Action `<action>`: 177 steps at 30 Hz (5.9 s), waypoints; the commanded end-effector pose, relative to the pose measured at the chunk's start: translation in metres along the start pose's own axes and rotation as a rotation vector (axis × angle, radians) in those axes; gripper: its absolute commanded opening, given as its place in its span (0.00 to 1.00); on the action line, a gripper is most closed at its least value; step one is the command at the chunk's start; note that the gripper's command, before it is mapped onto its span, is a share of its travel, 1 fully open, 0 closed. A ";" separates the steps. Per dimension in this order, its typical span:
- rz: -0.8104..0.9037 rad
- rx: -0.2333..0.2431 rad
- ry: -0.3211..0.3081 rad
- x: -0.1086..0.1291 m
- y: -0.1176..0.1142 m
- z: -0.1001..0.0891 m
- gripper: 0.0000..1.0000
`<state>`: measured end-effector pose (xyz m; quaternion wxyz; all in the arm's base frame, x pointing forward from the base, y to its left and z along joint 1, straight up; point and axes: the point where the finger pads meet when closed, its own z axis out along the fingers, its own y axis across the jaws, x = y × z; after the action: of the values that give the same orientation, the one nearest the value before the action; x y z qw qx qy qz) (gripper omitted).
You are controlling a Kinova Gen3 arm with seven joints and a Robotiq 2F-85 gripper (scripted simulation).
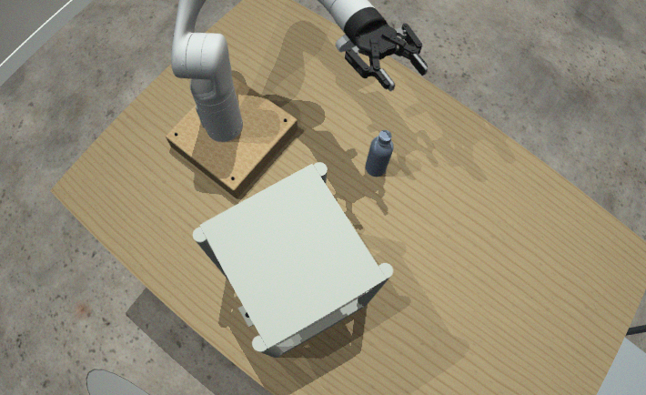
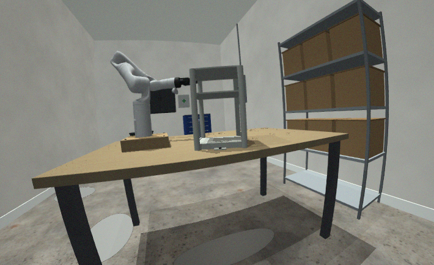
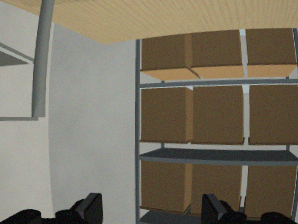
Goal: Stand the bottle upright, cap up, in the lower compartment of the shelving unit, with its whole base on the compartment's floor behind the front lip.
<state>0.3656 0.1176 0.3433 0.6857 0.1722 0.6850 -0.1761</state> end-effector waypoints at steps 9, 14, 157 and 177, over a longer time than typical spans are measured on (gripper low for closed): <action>0.001 0.000 0.000 0.001 0.000 0.000 0.73; 0.001 0.000 0.000 0.002 0.000 0.000 0.73; 0.001 0.000 0.000 0.282 0.000 0.000 0.73; 0.001 0.000 0.000 0.307 0.000 0.000 0.73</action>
<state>0.3651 0.1169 0.0378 0.6852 0.1733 0.6854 -0.1751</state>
